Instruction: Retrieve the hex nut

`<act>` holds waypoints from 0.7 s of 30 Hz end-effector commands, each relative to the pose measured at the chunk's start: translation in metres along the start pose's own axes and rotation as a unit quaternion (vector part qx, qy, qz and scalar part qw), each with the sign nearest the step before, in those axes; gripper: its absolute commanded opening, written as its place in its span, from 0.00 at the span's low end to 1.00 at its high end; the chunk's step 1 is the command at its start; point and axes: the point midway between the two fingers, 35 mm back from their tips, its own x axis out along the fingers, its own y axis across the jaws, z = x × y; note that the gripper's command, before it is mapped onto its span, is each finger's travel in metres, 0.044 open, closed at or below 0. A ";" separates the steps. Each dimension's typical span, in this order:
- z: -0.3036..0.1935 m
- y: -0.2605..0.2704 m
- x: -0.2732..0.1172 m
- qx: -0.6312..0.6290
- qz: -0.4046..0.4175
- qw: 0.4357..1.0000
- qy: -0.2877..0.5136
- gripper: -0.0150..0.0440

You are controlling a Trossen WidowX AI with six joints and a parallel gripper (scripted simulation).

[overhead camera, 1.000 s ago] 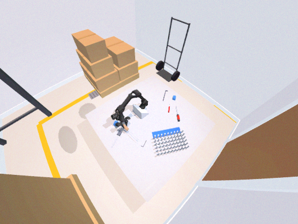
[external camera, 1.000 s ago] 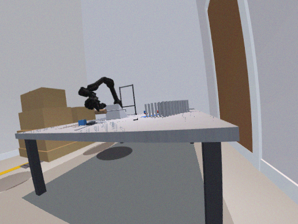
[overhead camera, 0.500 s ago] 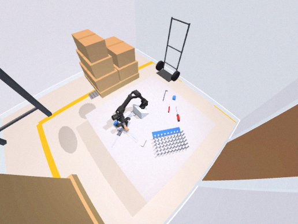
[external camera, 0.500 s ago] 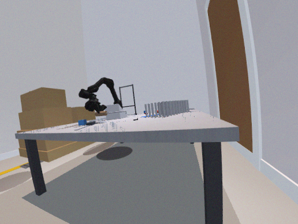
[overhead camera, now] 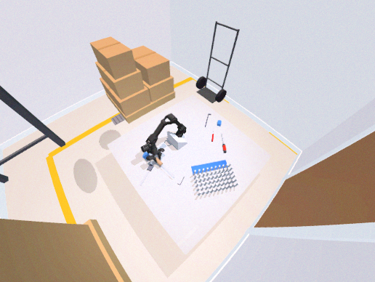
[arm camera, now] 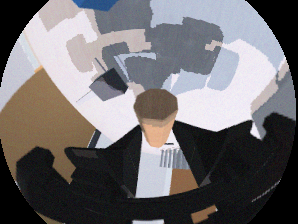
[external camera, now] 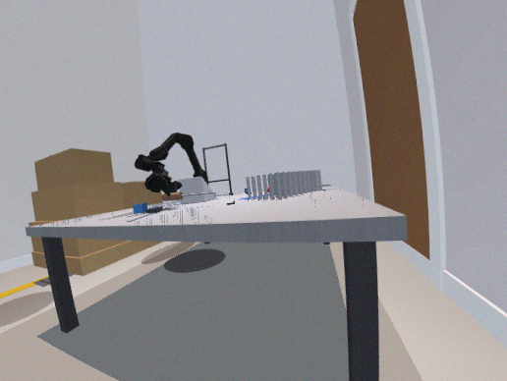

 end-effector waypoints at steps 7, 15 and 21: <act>0.004 -0.005 0.008 0.003 0.000 1.000 0.004 0.25; 0.008 -0.009 0.014 0.003 0.000 1.000 0.004 0.25; 0.010 -0.012 0.019 0.003 0.000 1.000 0.004 0.25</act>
